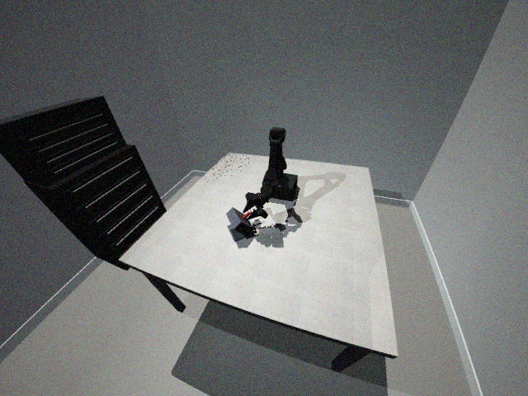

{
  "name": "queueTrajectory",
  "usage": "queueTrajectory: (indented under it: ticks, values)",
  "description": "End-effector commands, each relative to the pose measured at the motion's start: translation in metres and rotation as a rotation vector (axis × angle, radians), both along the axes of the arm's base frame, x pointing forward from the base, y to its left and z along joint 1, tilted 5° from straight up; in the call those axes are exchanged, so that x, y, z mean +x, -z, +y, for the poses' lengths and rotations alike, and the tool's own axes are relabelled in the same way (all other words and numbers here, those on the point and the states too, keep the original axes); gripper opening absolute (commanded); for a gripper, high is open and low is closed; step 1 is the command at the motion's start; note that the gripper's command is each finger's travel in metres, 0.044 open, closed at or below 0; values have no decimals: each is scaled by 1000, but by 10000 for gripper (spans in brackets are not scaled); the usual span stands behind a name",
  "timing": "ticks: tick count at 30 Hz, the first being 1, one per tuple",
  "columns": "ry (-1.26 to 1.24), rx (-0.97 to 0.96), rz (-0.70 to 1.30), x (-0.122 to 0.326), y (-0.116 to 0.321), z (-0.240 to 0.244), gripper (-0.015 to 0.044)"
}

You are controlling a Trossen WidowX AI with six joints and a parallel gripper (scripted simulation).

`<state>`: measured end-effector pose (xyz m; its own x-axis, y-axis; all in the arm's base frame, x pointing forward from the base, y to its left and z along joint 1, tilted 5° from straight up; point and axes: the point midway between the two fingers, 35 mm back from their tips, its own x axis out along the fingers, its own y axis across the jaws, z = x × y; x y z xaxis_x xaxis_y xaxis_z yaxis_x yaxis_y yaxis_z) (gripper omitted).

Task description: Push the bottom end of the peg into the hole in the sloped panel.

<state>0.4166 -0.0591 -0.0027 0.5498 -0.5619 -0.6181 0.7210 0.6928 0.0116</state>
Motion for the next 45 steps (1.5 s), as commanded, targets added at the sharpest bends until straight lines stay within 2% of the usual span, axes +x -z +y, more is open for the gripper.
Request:
queueTrajectory:
  ticks: [1, 4, 45]
  values:
    - [0, 0, 0, 0, -1, 0, 368]
    - [0, 1, 0, -2, -3, 2, 440]
    - [-5, 9, 8, -34, -42, 44, 440]
